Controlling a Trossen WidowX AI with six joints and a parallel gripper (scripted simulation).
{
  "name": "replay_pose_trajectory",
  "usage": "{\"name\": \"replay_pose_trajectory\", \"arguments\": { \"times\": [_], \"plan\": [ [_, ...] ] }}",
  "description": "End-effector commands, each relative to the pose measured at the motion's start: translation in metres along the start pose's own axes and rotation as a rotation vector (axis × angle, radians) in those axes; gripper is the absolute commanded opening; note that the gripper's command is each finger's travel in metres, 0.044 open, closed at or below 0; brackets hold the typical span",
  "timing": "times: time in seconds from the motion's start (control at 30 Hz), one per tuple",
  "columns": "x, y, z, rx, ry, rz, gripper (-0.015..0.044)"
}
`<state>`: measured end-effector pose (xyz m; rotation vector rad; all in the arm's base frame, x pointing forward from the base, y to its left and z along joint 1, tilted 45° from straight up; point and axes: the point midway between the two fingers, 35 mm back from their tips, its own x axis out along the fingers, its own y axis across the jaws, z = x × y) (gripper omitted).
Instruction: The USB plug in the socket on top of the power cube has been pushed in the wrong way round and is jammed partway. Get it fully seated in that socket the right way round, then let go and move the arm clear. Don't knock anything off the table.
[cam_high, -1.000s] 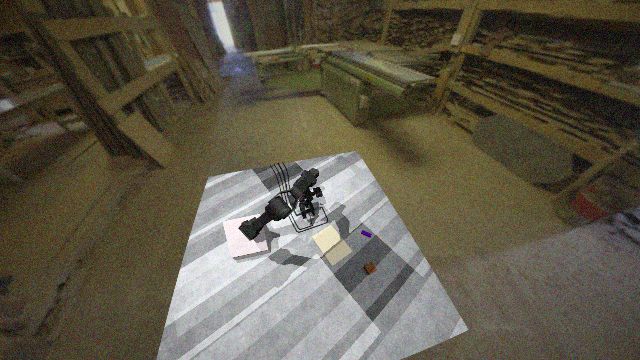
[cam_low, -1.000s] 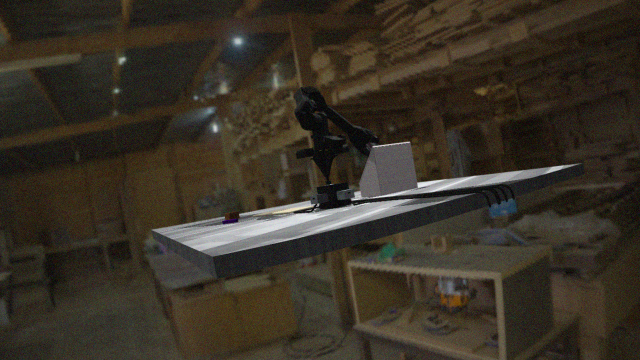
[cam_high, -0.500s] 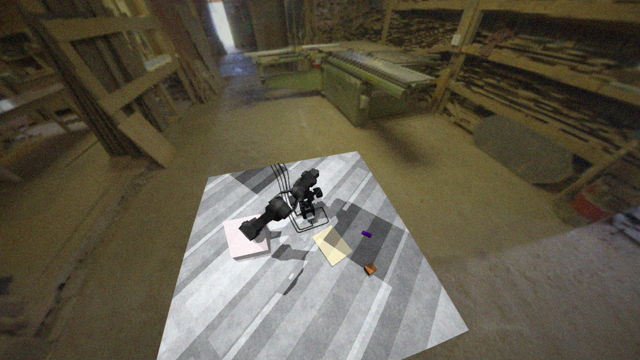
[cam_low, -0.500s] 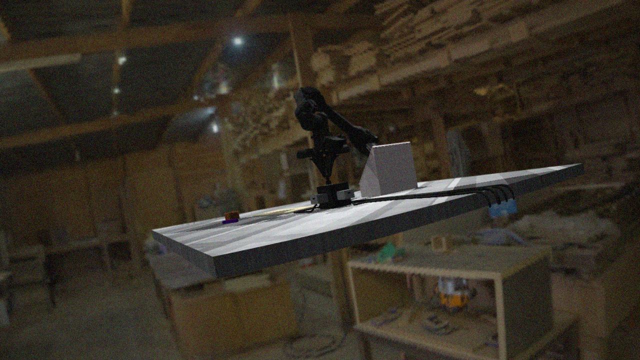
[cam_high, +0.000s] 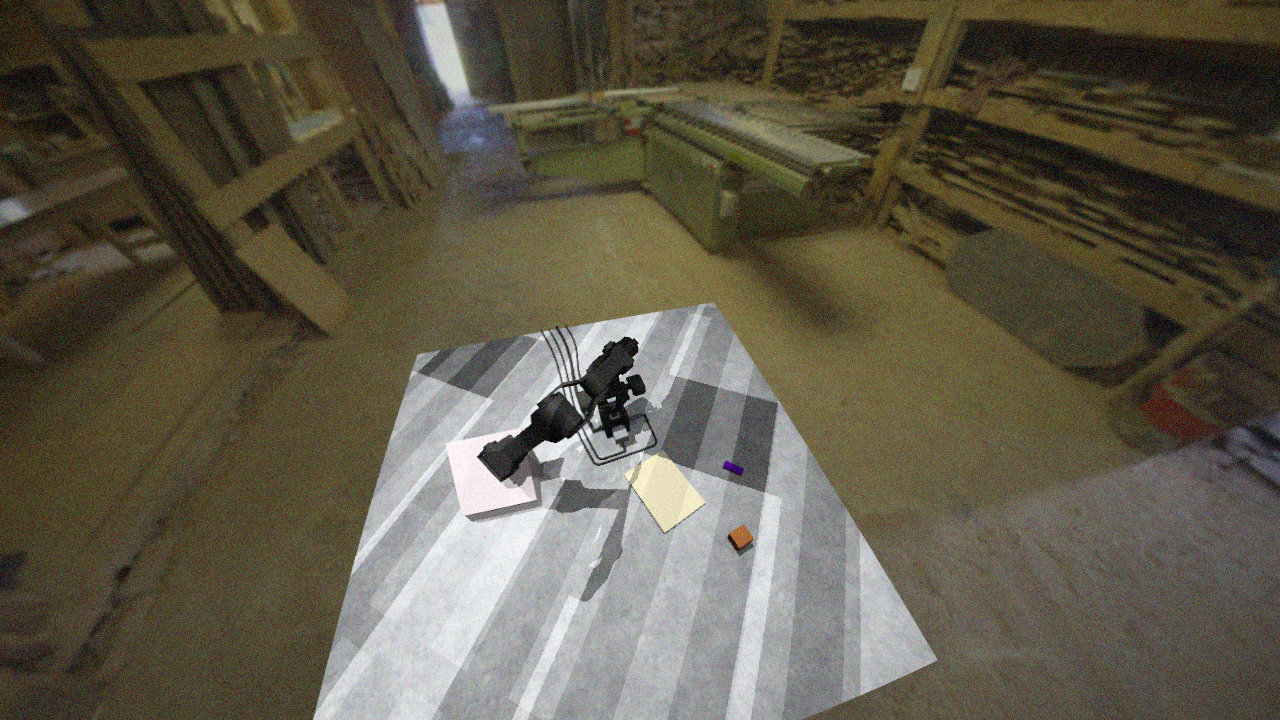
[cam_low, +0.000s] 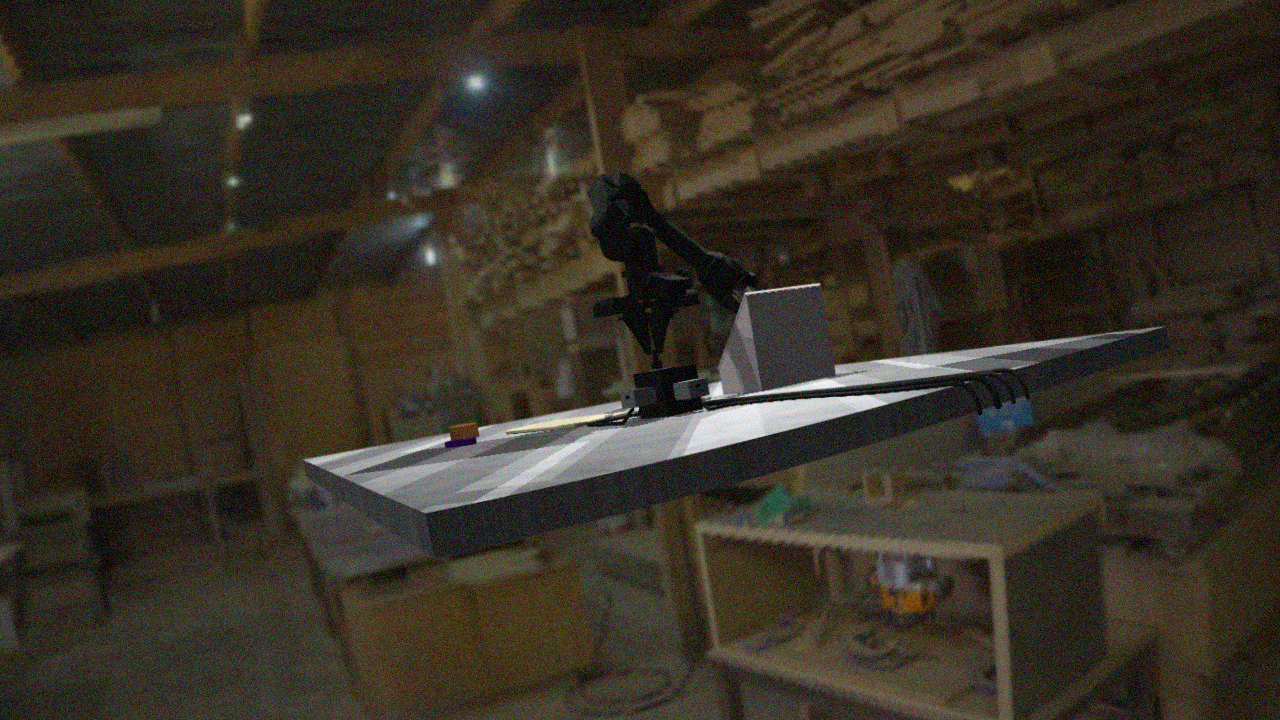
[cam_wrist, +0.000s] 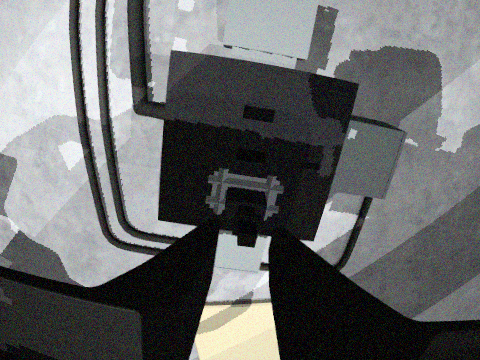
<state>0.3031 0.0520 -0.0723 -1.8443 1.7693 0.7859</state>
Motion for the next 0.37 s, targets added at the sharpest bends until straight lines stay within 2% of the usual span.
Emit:
{"name": "replay_pose_trajectory", "arguments": {
  "times": [0.0,0.33],
  "plan": [
    [-0.001,0.000,0.000,0.000,0.000,0.000,0.0095],
    [-0.011,0.000,0.000,0.000,0.000,0.000,0.0095]
  ]
}}
